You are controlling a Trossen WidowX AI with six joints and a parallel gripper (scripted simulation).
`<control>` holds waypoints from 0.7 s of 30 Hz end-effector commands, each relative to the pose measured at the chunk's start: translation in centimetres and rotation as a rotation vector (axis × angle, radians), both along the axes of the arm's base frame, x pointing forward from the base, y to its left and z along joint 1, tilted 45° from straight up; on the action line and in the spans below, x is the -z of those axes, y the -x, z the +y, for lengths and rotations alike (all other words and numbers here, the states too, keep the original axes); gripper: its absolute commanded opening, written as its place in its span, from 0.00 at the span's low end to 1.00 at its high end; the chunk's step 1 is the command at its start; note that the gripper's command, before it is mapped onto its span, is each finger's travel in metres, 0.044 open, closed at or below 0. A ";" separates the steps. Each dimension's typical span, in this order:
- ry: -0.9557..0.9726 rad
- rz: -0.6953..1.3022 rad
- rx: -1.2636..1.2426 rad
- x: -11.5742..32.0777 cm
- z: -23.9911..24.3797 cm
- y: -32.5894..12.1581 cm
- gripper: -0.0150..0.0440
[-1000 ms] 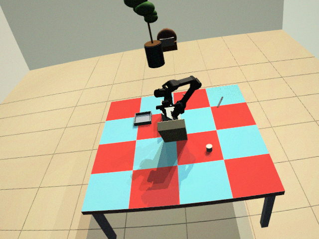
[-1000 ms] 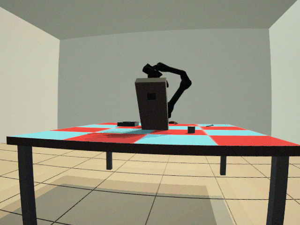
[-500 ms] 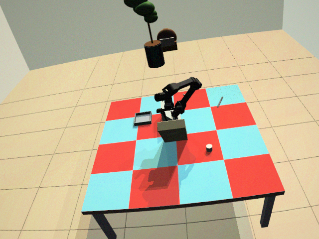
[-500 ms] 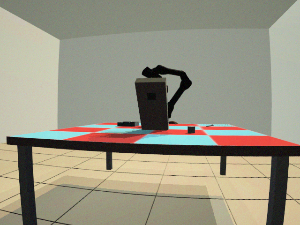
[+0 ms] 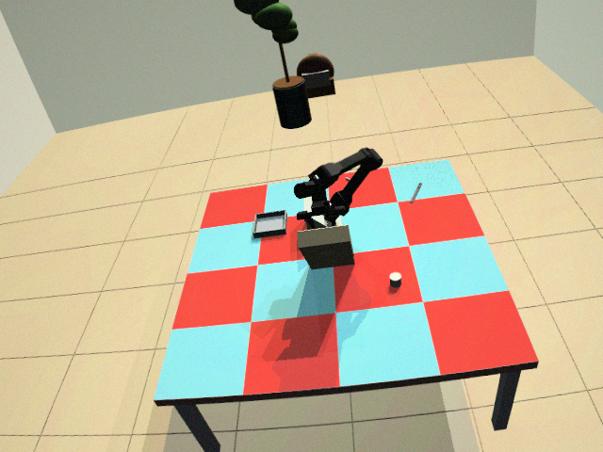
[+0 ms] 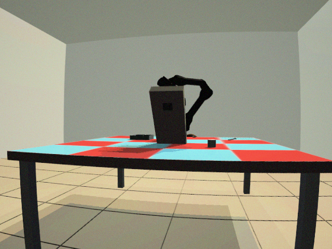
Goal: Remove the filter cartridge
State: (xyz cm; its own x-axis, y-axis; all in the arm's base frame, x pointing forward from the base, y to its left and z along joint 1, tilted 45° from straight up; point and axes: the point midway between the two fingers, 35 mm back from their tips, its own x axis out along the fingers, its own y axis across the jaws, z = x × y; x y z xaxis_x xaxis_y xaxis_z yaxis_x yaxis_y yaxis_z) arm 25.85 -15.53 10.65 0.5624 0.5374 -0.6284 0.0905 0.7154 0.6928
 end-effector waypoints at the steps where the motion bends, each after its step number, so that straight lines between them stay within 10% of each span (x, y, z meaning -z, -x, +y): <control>1: -0.003 -0.004 0.004 0.2 0.3 -0.3 0.77; 15: -0.001 -0.001 0.000 0.4 0.4 -0.3 0.58; 21: -0.001 -0.001 0.000 0.1 0.1 -0.6 0.31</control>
